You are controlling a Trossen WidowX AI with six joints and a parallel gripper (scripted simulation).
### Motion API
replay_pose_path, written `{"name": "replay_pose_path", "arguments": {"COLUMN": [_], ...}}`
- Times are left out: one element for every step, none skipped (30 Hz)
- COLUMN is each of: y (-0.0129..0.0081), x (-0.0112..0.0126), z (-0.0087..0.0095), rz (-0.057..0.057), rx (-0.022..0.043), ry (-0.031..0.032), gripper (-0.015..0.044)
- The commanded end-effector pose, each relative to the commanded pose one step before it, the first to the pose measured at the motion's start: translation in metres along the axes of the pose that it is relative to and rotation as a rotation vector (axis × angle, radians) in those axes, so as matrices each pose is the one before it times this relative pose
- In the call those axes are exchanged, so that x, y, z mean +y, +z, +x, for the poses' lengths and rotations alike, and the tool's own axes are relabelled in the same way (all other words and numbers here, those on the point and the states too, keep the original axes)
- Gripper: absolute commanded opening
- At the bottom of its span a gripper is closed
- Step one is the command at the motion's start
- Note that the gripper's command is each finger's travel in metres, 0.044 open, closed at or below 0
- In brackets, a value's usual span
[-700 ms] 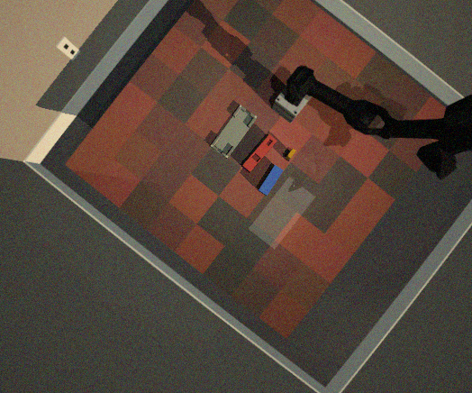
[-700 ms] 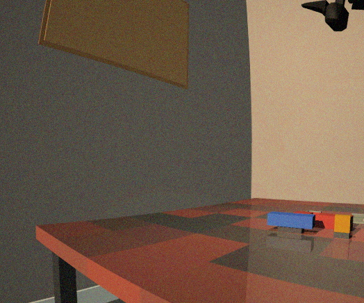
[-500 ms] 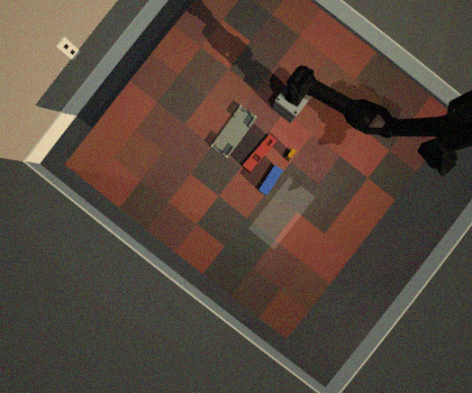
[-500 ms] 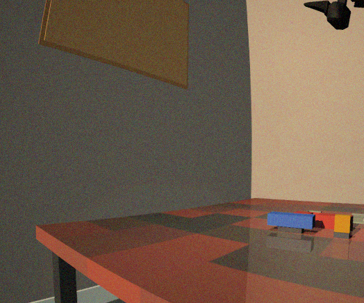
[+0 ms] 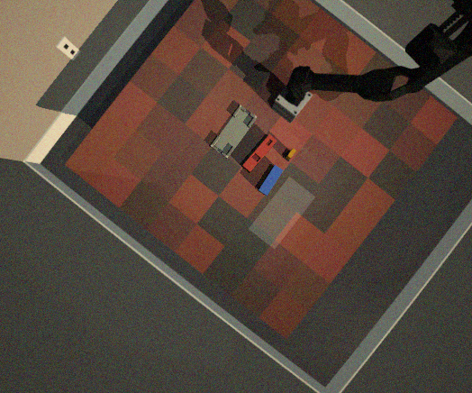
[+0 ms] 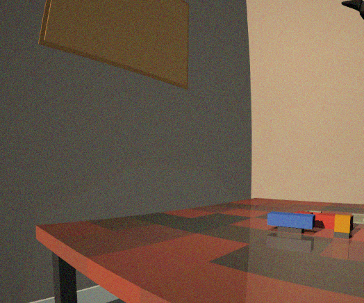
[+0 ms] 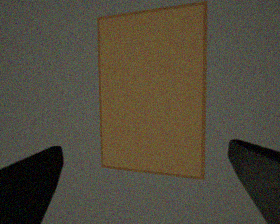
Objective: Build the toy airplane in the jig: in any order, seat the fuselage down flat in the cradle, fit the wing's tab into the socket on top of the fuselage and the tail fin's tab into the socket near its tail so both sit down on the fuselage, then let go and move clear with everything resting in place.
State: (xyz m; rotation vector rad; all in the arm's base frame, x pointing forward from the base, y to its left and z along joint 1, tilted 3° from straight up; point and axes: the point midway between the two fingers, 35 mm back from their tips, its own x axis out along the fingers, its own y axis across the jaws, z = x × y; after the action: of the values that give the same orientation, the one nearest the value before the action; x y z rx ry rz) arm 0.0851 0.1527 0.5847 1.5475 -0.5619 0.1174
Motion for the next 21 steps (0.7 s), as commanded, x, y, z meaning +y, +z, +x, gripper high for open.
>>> {"name": "replay_pose_path", "arguments": {"y": [0.05122, 0.01572, 0.01512, 0.01443, 0.01367, 0.01284, 0.01195, 0.011, 0.01, 0.00896, 0.00834, 0.00717, 0.00595, 0.00471, 0.00347, 0.00224, 0.00102, -0.00018, -0.00134, -0.00247, -0.00355], "x": [-0.00019, -0.00188, -0.003, -0.00407, -0.00508, -0.00603, -0.00691, -0.00772, -0.00846, -0.00911, -0.01016, -0.01071, -0.01112, -0.01143, -0.01164, -0.01175, -0.01176, -0.01168, -0.0115, -0.01123, -0.01088], "z": [0.01521, 0.00625, 0.00686, 0.00745, 0.00801, 0.00855, 0.00906, 0.00955, 0.01001, 0.01044, 0.0115, 0.01194, 0.01231, 0.01264, 0.01295, 0.01322, 0.01347, 0.01368, 0.01386, 0.014, 0.01412], "rz": [0.0034, -0.0001, -0.0015, -0.0029, -0.0044, -0.0061, -0.0077, -0.0095, -0.0113, -0.0132, -0.015, -0.0172, -0.0195, -0.0217, -0.0241, -0.0264, -0.0289, -0.0313, -0.0338, -0.0362, -0.0387], "rx": [-0.03702, -0.00484, -0.00406, -0.00313, -0.00205, -0.00083, 0.00051, 0.00197, 0.00354, 0.0052, 0.0071, 0.00911, 0.01116, 0.01325, 0.01536, 0.01748, 0.0196, 0.02169, 0.02375, 0.02577, 0.02771], "ry": [-0.04351, -0.0208, -0.02308, -0.02529, -0.0274, -0.02941, -0.03131, -0.03309, -0.03473, -0.03624, -0.03984, -0.04127, -0.04239, -0.04334, -0.04411, -0.04471, -0.04513, -0.04539, -0.04549, -0.04544, -0.04522], "gripper": [0.044, 0.044, 0.044, 0.044, 0.044, 0.044, 0.044, 0.044, 0.044, 0.044, 0.044, 0.044, 0.044, 0.044, 0.044, 0.044, 0.044, 0.044, 0.044, 0.044, 0.044]}}
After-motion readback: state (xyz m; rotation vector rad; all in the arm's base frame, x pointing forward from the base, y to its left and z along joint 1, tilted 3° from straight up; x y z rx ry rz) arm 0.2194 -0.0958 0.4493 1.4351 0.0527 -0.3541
